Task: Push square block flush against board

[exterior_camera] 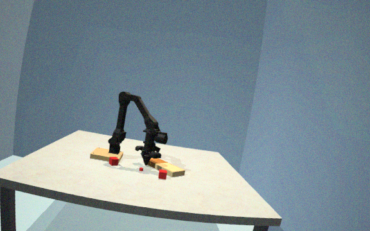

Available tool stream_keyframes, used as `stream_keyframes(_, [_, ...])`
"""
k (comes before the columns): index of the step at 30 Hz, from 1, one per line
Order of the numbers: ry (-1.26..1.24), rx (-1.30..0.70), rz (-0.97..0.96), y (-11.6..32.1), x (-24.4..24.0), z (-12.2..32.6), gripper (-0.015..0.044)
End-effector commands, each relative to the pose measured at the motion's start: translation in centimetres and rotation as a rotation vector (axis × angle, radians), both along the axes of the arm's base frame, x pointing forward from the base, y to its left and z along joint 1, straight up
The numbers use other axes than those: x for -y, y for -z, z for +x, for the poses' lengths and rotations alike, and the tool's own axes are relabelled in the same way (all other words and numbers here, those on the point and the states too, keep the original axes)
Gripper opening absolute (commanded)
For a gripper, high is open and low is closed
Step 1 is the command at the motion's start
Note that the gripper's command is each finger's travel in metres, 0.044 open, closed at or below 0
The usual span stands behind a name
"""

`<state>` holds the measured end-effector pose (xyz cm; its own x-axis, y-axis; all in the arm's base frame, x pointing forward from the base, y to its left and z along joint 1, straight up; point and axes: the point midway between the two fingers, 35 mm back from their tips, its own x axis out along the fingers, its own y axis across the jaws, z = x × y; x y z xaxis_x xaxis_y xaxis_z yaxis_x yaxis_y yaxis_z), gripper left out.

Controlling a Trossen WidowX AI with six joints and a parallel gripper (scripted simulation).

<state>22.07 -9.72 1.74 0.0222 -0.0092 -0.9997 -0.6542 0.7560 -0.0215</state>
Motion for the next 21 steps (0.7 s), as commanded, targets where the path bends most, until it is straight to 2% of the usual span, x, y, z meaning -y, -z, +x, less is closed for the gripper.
stream_keyframes(1, [-0.005, 0.001, 0.002, 0.1, 0.3, -0.6, 0.0])
stream_keyframes(14, [-0.005, 0.0, 0.001, 0.1, 1.5, -2.3, 0.0])
stream_keyframes(19, [-0.004, 0.0, 0.001, -5.1, 1.4, -1.9, 0.0])
stream_keyframes(21, [-0.005, 0.001, 0.001, -5.4, 1.3, -2.0, 0.0])
